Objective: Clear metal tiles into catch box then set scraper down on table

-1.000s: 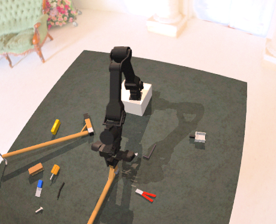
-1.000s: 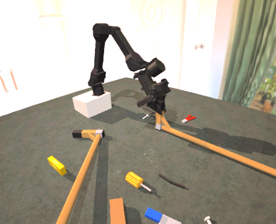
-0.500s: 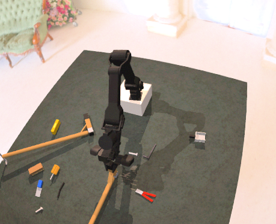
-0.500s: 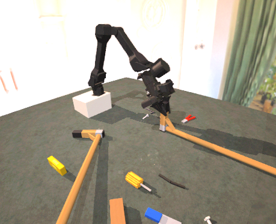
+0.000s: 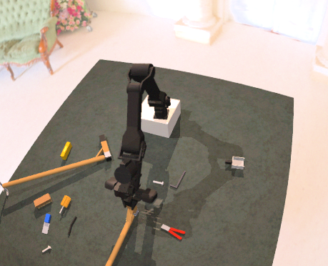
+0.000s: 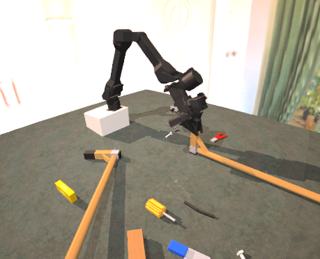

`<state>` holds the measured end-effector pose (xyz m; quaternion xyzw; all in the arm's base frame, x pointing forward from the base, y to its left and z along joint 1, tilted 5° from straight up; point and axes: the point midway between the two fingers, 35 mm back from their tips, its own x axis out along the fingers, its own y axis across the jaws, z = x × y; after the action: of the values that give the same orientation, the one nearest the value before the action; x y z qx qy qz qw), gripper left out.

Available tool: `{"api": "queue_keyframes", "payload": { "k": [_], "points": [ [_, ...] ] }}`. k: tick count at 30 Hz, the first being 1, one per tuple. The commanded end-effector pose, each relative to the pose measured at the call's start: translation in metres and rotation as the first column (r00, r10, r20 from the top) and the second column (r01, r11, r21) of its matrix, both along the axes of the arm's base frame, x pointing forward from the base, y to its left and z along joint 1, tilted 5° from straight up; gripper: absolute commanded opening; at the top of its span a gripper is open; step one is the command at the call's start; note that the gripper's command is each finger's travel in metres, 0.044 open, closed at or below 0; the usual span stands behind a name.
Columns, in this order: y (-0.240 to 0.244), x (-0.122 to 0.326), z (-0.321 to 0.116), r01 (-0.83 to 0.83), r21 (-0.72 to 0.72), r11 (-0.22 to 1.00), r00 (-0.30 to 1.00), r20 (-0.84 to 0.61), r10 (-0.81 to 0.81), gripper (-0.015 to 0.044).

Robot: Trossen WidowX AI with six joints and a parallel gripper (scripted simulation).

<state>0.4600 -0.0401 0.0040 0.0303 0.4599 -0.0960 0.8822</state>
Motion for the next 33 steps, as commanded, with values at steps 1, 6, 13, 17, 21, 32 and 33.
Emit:
{"api": "queue_keyframes", "payload": {
  "k": [1, 6, 13, 17, 21, 32, 33],
  "points": [
    [-0.001, 0.011, 0.004, -0.006, 0.001, 1.000, 1.000, 0.013, 0.006, 0.0000],
    [-0.003, 0.019, 0.004, -0.006, 0.001, 1.000, 1.000, 0.014, 0.006, 0.0000],
    [-0.005, 0.029, 0.005, -0.006, 0.000, 1.000, 1.000, 0.015, 0.006, 0.0000],
    [-0.006, 0.035, 0.005, -0.006, 0.000, 1.000, 1.000, 0.016, 0.006, 0.0000],
    [-0.007, 0.041, 0.005, -0.006, 0.000, 1.000, 1.000, 0.016, 0.006, 0.0000],
    [-0.011, 0.056, 0.005, -0.006, 0.000, 1.000, 1.000, 0.018, 0.006, 0.0000],
    [-0.011, 0.057, 0.005, -0.006, 0.000, 1.000, 1.000, 0.018, 0.006, 0.0000]
  ]
}}
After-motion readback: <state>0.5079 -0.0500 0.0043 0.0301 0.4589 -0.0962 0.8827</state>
